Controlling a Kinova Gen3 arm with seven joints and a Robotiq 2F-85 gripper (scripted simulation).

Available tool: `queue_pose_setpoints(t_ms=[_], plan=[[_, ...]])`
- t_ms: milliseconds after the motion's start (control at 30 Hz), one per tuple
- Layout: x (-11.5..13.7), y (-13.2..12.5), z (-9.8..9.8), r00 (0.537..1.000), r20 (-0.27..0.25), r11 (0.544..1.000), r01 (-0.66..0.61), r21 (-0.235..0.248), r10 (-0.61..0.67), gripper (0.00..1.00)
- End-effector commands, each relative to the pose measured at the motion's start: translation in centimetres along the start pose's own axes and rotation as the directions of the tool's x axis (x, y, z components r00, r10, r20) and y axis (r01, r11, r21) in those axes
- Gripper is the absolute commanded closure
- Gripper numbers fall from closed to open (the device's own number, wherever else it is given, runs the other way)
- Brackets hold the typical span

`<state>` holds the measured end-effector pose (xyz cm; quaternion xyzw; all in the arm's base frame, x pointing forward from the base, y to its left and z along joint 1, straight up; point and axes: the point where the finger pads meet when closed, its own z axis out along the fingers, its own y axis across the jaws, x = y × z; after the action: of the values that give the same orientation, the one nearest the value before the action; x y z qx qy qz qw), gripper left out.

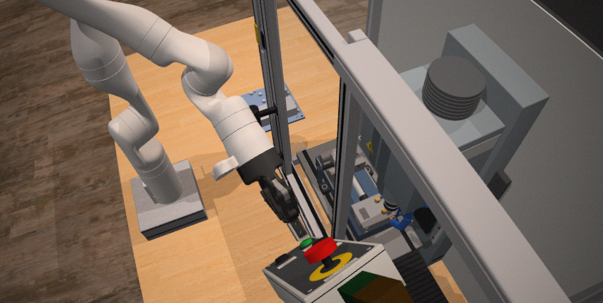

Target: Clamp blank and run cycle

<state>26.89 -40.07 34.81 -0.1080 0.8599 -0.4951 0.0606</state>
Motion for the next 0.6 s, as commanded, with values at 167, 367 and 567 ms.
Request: queue_pose_setpoints(t_ms=[167,367,567], plan=[[-0.04,-0.14,0.19,1.000,0.003,1.000,-0.007,0.001,0.007,0.90],[-0.03,-0.12,0.35,1.000,0.003,1.000,-0.006,0.001,0.006,0.90],[-0.04,-0.14,0.43,1.000,0.003,1.000,-0.007,0.001,0.007,0.90]])
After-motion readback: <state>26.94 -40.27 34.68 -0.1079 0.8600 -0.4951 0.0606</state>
